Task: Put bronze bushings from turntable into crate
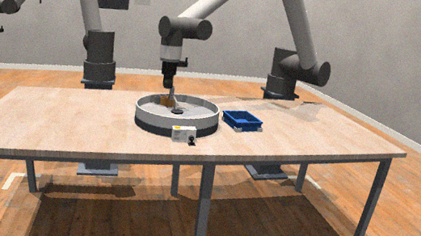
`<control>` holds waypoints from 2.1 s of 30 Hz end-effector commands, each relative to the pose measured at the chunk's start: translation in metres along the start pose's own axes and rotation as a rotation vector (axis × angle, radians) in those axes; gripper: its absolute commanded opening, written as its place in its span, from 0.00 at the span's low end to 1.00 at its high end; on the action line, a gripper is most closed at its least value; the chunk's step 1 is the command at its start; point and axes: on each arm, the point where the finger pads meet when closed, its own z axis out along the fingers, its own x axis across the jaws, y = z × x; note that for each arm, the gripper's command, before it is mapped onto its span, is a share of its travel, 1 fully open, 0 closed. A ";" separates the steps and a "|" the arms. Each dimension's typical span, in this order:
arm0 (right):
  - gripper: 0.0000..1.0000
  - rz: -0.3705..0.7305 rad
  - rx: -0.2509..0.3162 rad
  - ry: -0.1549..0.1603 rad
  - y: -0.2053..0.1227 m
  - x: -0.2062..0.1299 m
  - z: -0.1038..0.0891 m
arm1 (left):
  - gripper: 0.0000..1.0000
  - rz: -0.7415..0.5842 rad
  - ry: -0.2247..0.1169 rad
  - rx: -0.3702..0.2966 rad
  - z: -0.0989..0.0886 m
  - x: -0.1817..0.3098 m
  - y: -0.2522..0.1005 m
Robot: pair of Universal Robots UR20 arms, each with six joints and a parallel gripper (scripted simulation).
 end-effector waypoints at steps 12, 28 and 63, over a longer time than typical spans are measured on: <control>1.00 0.000 -0.001 0.000 0.000 0.000 -0.001 | 0.36 0.000 0.001 -0.001 -0.001 0.000 0.000; 1.00 0.000 -0.001 0.000 0.000 0.000 -0.001 | 0.36 0.000 0.001 -0.001 0.014 0.000 0.000; 1.00 0.000 -0.001 0.000 0.000 0.000 -0.001 | 0.36 0.000 0.001 -0.001 0.023 0.000 0.000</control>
